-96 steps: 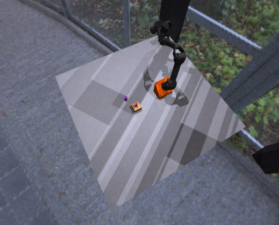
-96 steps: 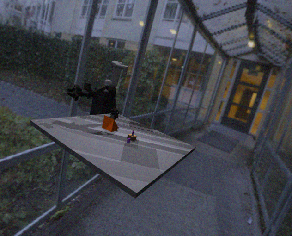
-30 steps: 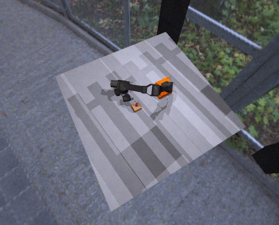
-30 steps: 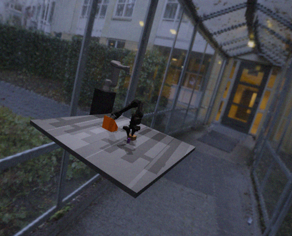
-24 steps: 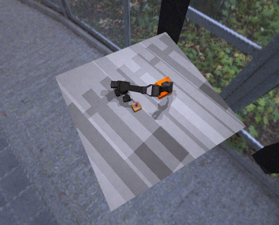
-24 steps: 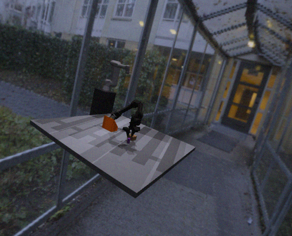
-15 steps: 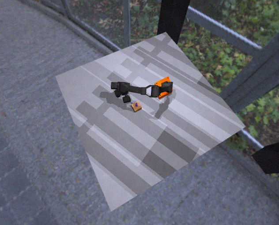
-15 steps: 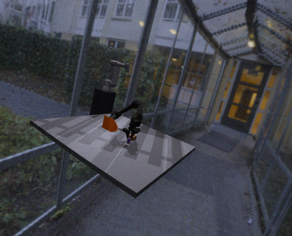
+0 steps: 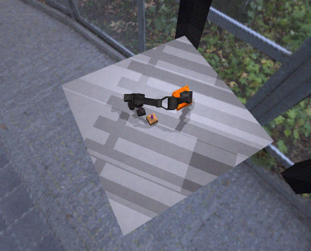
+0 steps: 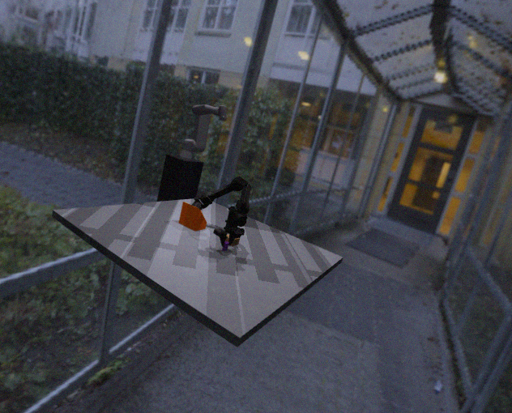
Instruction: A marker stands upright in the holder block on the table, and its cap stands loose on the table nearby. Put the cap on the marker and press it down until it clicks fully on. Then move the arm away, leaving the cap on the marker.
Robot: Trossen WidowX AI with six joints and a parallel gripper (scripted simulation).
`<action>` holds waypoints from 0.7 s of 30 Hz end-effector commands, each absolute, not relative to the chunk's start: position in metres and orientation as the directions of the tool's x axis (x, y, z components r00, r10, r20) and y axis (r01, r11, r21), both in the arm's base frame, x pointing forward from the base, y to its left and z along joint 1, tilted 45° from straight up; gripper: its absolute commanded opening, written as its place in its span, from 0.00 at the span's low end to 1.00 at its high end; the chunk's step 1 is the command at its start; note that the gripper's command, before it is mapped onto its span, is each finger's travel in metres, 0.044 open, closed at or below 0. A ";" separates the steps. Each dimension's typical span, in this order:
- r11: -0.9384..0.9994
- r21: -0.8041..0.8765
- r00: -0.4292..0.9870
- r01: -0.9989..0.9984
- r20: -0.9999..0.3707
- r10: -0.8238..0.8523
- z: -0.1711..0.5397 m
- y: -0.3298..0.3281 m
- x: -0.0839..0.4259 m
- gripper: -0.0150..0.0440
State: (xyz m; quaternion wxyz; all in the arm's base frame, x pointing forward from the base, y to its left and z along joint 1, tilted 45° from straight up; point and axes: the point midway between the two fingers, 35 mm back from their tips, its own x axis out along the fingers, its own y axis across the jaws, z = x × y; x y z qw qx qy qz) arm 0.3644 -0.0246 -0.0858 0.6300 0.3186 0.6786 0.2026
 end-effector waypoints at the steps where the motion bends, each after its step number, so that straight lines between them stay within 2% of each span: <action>1: 0.709 0.680 -0.012 0.186 -0.720 0.694 -0.092 -0.017 0.361 0.67; 8: 0.709 0.681 -0.012 0.186 -0.720 0.694 -0.096 -0.012 0.361 0.67; 12: 0.709 0.681 -0.012 0.186 -0.720 0.694 -0.096 -0.011 0.361 0.49; 21: 0.709 0.681 -0.012 0.186 -0.720 0.694 -0.097 -0.012 0.361 0.39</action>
